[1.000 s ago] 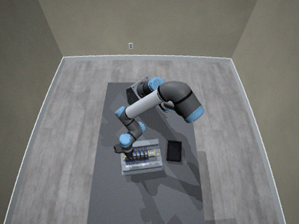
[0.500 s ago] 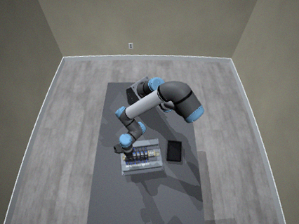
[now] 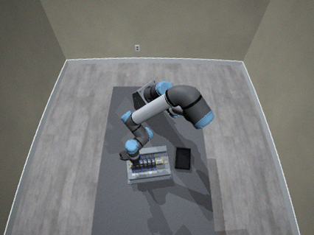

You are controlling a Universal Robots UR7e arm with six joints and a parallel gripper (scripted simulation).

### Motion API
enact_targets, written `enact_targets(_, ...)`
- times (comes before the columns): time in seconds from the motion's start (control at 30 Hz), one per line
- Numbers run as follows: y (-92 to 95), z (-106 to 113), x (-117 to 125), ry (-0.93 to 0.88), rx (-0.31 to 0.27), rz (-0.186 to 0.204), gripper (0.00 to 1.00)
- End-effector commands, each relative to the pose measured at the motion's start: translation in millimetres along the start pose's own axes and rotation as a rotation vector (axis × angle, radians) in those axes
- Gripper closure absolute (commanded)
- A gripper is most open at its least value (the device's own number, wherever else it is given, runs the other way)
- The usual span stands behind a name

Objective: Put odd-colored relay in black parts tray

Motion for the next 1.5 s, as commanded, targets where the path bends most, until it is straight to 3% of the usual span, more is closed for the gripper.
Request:
enact_targets(0.0, 0.5, -0.3, 0.3, 0.0, -0.002, -0.015, 1.0)
enact_targets(0.73, 0.6, -0.5, 1.4, 0.0, -0.006, -0.041, 1.0)
enact_targets(1.1, 0.7, -0.3, 0.0, 0.0, 0.0, -0.005, 1.0)
enact_targets(1.47, 0.8, -0.2, -0.4, 0.0, 0.002, 0.005, 1.0)
Point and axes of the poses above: the point where the finger pads meet when closed, its own y axis back along the fingers, its own x axis across the jaws, z = x × y, the point moved 2 cm from there along y, back along the fingers, and after that the axes turned 10 degrees about -y, right-handed, at the moved point
